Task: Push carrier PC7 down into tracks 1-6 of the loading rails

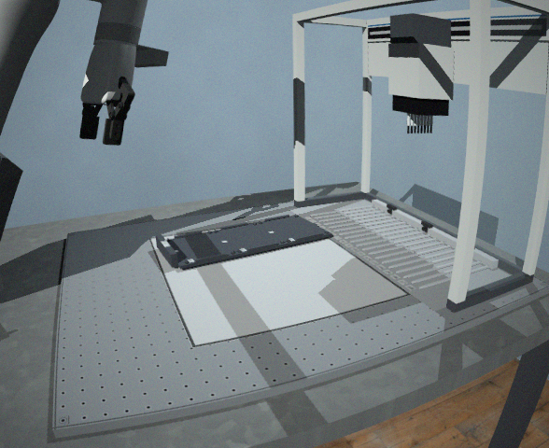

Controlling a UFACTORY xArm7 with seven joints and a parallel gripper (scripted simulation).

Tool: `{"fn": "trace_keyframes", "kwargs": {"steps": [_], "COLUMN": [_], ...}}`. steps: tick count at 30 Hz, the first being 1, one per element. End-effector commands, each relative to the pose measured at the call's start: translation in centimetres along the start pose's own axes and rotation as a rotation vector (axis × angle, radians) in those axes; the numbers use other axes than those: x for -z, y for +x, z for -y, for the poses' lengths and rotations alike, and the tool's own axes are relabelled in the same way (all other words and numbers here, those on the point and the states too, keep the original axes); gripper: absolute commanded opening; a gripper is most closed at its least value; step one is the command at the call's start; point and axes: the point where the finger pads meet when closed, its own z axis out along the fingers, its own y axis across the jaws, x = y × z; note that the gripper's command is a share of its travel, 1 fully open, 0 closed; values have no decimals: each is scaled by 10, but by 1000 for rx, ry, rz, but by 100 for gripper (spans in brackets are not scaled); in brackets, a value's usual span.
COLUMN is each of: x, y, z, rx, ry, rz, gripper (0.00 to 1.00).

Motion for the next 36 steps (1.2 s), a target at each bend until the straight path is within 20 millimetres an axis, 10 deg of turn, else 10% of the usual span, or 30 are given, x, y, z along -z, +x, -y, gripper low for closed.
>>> {"fn": "trace_keyframes", "kwargs": {"steps": [1,36], "x": [1,18], "y": [1,115], "z": [0,-33], "rx": [0,473], "ry": [1,-46], "rz": [-3,-113], "gripper": [100,100]}}
